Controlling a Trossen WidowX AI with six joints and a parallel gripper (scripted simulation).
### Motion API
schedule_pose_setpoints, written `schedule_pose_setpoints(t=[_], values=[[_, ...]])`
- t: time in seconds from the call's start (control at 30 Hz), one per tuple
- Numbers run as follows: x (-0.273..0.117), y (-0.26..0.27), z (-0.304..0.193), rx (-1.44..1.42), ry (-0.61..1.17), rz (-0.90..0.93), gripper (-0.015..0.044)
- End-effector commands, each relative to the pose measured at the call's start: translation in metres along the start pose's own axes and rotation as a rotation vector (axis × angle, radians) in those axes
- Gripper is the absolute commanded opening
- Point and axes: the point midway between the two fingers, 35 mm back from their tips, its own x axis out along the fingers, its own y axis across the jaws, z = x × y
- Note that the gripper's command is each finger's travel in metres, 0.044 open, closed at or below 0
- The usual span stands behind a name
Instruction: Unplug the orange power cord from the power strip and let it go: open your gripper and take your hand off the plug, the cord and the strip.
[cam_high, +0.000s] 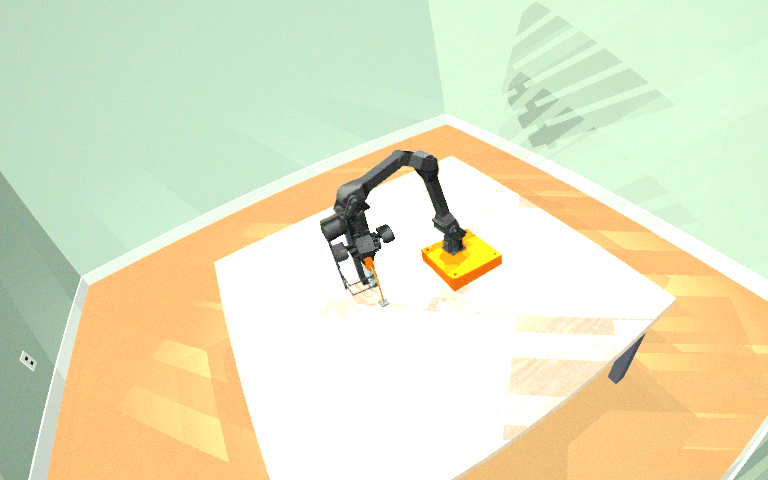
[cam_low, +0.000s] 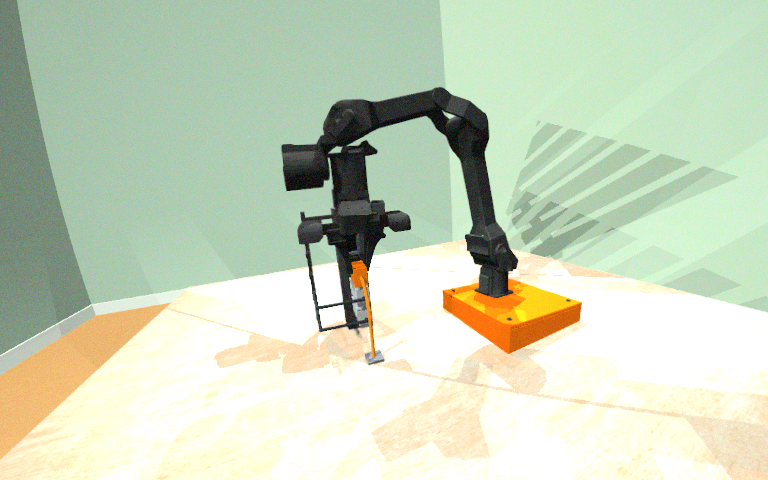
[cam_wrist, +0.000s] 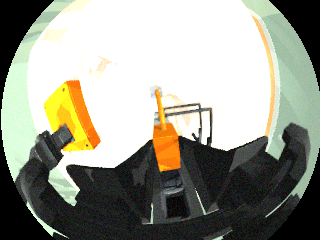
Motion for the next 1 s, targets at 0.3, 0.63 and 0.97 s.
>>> schedule_pose_setpoints(t=[0.3, 0.63, 0.97], values=[[-0.007, 0.005, 0.048, -0.051, -0.076, -0.006, 0.0026], [-0.006, 0.006, 0.046, -0.052, -0.075, -0.006, 0.0289], [-0.023, 0.009, 0.105, -0.052, -0.080, -0.006, 0.0440]])
